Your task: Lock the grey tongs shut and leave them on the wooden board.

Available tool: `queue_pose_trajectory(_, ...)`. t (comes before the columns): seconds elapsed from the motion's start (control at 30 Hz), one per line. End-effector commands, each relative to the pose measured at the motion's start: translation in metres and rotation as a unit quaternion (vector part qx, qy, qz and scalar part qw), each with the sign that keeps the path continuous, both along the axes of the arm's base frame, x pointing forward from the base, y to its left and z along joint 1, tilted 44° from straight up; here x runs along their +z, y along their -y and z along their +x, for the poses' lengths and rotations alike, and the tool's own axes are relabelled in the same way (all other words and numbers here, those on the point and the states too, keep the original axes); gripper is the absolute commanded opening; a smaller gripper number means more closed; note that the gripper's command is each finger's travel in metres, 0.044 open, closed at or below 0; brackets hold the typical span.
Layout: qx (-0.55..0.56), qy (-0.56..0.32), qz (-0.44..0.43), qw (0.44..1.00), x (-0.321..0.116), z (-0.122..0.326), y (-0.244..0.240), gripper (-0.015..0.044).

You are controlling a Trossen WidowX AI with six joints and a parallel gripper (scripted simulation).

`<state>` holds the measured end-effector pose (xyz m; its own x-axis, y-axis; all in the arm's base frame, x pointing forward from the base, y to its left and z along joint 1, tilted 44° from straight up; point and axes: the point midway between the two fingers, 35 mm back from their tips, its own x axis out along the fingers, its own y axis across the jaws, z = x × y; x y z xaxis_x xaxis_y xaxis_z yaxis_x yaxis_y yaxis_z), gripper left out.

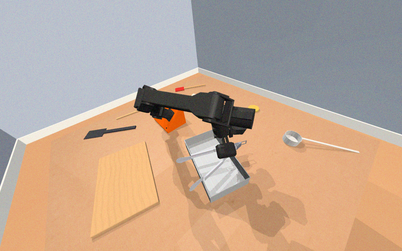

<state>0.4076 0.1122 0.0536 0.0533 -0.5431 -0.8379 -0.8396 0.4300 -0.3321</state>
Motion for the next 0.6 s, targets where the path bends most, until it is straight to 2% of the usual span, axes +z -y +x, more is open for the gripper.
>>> queue_pose_trajectory(0.0,0.164,-0.110,-0.099,0.975,-0.0038,0.0029,-0.0020,0.0440)
queue_pose_trajectory(0.57,0.164,-0.110,-0.099,0.975,0.0008,-0.0019,0.0038,0.0440)
